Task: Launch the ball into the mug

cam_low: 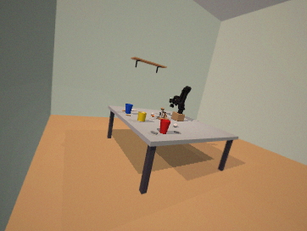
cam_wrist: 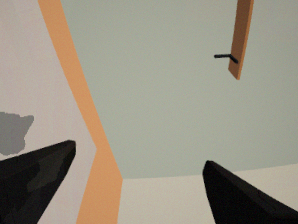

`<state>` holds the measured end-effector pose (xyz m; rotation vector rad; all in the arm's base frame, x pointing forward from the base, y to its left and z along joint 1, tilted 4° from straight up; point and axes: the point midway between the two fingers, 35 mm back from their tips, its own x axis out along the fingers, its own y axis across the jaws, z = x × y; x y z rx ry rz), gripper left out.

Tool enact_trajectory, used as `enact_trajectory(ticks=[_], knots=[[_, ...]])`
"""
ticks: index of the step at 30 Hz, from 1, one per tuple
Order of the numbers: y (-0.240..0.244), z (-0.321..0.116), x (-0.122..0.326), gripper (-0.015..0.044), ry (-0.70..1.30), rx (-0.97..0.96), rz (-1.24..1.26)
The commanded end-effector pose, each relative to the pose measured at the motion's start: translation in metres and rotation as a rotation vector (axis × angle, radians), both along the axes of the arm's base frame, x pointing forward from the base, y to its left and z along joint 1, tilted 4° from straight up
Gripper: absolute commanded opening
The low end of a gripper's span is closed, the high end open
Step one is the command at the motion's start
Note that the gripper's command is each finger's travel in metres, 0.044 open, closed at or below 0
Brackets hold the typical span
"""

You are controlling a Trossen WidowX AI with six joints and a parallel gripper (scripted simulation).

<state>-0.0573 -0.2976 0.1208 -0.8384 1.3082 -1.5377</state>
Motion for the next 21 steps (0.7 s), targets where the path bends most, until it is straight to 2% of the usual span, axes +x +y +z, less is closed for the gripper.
enact_trajectory(ticks=[1,2,12,21], knots=[[-0.001,0.000,0.001,0.0426,-0.003,0.003,0.004],[-0.003,-0.002,0.005,0.0440,-0.010,0.010,0.018],[-0.035,-0.030,0.087,0.0440,-0.147,0.185,0.267],[-0.035,-0.053,0.173,0.0440,-0.246,0.387,0.469]])
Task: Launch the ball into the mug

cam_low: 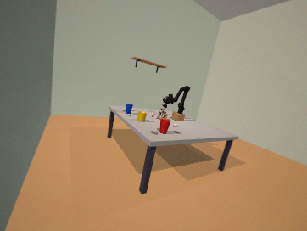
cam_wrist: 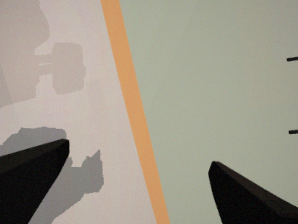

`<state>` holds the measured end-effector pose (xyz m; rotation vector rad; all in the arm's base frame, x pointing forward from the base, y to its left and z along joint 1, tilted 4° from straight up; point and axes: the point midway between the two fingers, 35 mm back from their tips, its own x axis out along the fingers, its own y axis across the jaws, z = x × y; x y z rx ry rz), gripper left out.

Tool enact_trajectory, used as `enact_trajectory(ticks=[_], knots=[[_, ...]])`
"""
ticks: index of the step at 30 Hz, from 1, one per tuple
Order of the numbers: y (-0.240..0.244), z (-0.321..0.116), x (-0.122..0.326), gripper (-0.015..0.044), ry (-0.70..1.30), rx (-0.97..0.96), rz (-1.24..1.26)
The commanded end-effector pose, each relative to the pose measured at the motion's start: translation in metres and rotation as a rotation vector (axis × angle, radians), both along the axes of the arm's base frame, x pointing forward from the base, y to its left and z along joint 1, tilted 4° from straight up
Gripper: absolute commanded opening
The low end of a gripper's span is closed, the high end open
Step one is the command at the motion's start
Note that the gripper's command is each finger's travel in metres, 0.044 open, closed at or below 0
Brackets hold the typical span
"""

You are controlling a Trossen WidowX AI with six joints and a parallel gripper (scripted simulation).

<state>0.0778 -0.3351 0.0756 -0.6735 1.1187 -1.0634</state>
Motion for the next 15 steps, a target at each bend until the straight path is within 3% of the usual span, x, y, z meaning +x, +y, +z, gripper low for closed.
enact_trajectory(ticks=[1,15], knots=[[0.005,-0.010,0.047,0.0440,-0.049,0.110,0.111],[0.077,-0.033,0.173,0.0440,-0.077,0.484,0.385]])
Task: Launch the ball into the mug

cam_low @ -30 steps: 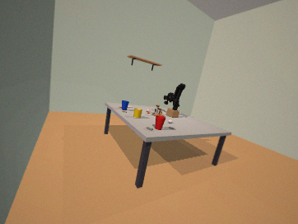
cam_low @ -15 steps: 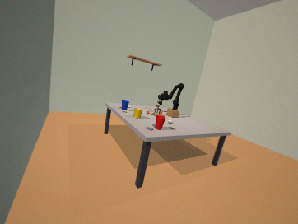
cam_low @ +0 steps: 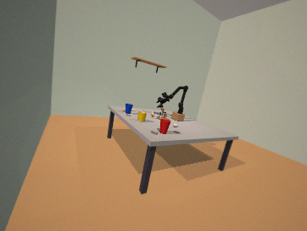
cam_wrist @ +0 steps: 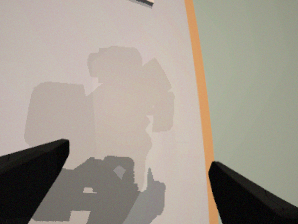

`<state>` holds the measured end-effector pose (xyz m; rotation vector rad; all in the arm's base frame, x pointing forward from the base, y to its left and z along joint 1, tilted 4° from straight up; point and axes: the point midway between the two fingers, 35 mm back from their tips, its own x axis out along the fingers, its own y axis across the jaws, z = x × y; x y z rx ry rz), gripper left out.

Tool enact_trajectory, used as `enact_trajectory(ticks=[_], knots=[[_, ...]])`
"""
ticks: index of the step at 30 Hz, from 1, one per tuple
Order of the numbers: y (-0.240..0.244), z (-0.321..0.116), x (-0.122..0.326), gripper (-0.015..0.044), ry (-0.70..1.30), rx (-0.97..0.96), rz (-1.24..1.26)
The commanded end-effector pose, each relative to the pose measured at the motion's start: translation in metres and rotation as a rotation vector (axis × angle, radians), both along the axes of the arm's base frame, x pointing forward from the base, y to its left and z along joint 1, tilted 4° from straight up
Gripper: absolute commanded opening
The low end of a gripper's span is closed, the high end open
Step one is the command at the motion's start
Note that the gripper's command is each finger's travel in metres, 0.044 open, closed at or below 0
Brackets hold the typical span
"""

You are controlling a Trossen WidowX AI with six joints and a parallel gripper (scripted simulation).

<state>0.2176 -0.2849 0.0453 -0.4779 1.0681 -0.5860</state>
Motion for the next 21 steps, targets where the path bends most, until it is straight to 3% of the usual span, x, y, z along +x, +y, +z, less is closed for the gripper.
enact_trajectory(ticks=[1,11,21], knots=[[0.035,-0.004,0.041,0.0440,0.009,0.127,0.097],[0.131,-0.007,0.095,0.0440,0.123,0.393,0.255],[0.242,0.006,0.105,0.0440,0.349,0.616,0.347]])
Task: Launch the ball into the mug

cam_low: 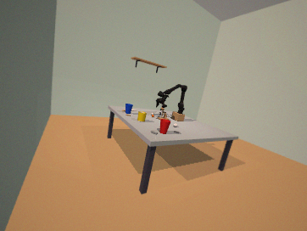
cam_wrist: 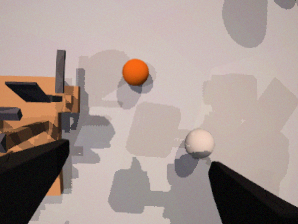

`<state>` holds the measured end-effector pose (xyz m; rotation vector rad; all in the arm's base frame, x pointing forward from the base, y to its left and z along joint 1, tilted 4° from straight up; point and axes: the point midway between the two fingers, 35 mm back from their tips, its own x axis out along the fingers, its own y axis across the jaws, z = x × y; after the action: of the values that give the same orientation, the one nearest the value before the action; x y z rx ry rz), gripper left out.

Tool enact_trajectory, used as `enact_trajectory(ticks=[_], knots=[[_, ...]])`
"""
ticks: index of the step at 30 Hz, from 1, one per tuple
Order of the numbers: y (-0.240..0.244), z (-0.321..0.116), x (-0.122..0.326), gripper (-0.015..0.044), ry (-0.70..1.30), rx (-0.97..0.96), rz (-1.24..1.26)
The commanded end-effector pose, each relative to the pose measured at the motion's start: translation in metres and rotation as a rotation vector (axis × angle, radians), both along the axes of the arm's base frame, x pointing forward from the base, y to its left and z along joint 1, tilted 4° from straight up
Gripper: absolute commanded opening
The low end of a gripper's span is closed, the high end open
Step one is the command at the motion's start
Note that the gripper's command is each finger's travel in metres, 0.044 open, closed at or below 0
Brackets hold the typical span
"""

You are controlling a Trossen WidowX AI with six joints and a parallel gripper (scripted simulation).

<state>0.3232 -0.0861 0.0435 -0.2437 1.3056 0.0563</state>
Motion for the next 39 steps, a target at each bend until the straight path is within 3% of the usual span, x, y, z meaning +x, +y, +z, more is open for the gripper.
enact_trajectory(ticks=[1,6,13,30,39], knots=[[0.055,0.011,-0.002,0.0440,0.121,0.083,0.054],[0.104,0.025,-0.014,0.0440,0.263,0.130,0.101],[0.110,0.027,-0.016,0.0440,0.283,0.134,0.107],[0.110,0.027,-0.016,0.0000,0.283,0.134,0.107],[0.110,0.027,-0.016,0.0000,0.283,0.134,0.107]])
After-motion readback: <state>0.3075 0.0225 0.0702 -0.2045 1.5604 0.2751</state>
